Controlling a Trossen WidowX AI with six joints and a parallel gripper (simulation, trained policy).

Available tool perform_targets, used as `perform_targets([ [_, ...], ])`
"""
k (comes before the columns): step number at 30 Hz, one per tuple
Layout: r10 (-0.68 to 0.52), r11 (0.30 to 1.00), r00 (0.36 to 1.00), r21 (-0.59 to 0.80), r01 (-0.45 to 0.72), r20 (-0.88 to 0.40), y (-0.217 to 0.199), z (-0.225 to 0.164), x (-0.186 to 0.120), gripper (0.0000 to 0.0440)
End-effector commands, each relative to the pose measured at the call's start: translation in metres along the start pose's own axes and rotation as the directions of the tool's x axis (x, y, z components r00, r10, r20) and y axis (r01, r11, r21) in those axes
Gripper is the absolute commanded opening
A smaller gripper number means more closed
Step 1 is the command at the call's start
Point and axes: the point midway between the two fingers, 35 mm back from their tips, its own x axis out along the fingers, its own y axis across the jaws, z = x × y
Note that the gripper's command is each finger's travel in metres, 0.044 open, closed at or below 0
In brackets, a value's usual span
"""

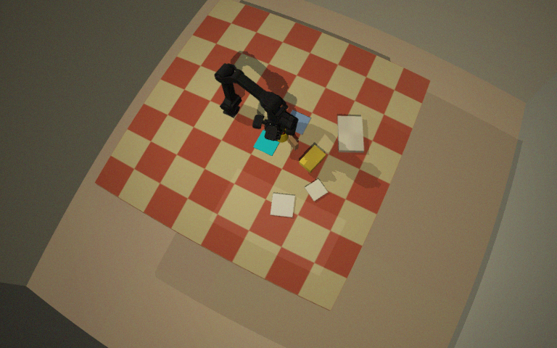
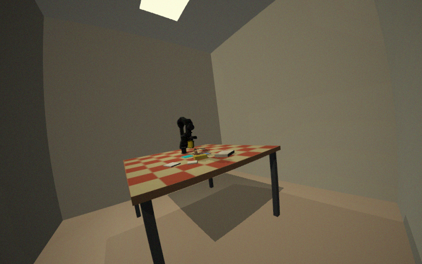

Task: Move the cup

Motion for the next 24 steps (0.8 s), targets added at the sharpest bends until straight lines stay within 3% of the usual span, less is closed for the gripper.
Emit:
perform_targets([
  [1,0.011,1.000,1.000,0.020,-0.011,0.009,-0.005,0.006,0.006,0.0000],
  [24,0.021,0.995,1.000,0.093,-0.022,0.011,-0.035,0.004,0.054,0.0000],
])
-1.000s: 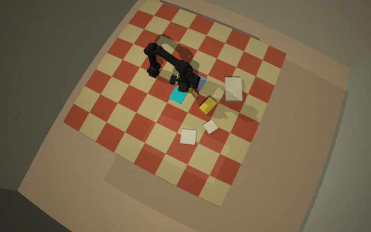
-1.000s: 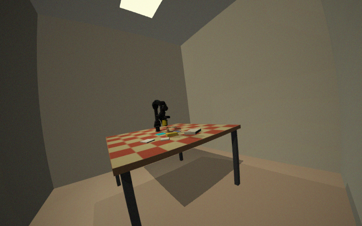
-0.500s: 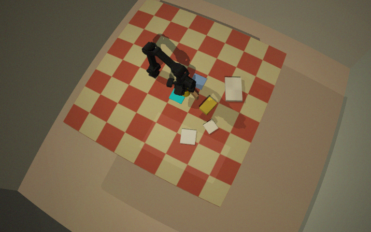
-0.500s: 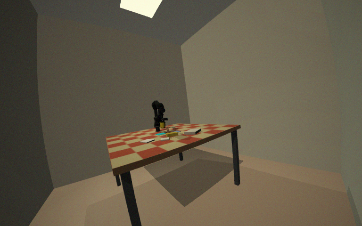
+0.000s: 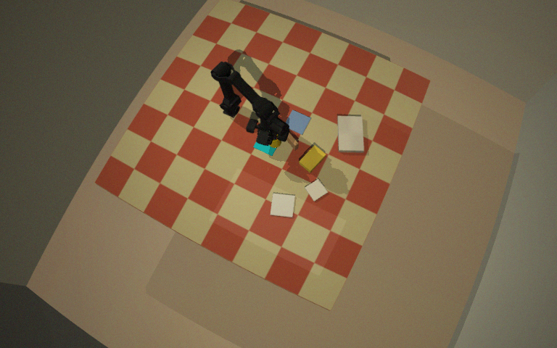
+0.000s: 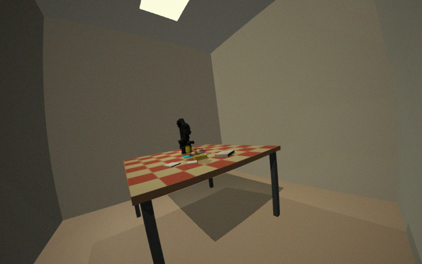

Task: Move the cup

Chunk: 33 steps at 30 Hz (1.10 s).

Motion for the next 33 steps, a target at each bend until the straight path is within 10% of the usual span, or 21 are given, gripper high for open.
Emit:
perform_targets([
  [1,0.005,1.000,1.000,0.016,-0.005,-0.005,-0.006,-0.002,0.008,0.0001],
  [15,-0.015,0.998,1.000,0.055,0.014,0.003,-0.028,-0.005,0.029,0.0066],
  [22,0.050,0.995,0.998,0.083,-0.053,0.027,-0.022,0.003,0.026,0.0185],
  [33,0.133,0.986,0.991,0.101,-0.134,0.024,-0.024,0.003,0.011,0.0205],
])
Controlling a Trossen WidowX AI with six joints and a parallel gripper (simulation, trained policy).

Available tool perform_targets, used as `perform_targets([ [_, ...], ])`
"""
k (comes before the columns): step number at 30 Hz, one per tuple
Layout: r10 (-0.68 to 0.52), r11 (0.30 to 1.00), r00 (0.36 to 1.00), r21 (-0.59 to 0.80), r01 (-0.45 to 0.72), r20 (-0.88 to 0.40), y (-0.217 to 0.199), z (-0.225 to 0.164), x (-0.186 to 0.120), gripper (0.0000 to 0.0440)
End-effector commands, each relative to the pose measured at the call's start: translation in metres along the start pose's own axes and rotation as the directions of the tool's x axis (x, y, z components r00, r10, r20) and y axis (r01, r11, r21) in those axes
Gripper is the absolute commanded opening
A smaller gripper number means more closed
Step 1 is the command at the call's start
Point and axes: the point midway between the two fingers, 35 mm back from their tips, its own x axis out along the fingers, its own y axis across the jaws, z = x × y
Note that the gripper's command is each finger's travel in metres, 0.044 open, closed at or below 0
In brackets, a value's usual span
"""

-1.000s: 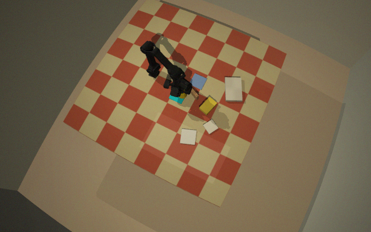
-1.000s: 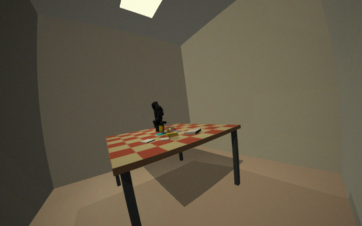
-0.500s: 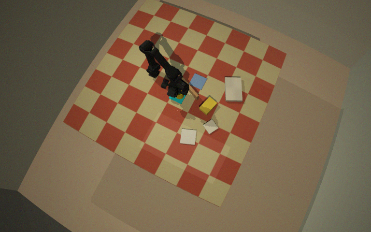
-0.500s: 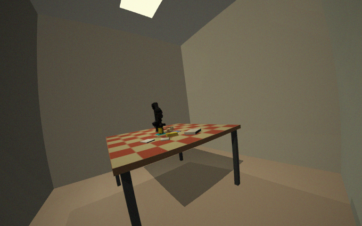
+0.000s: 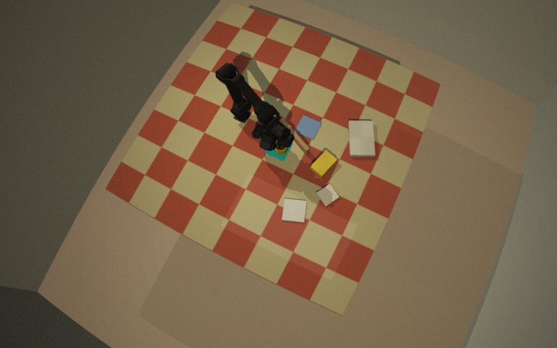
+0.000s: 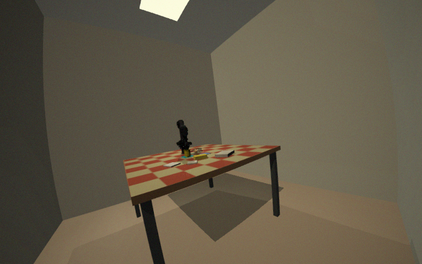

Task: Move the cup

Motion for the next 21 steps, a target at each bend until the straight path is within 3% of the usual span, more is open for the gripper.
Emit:
perform_targets([
  [1,0.032,0.999,0.999,0.005,-0.032,-0.007,-0.001,0.000,-0.006,0.0208],
  [21,0.148,0.987,0.989,0.056,-0.149,0.019,-0.006,0.007,-0.049,0.0320],
])
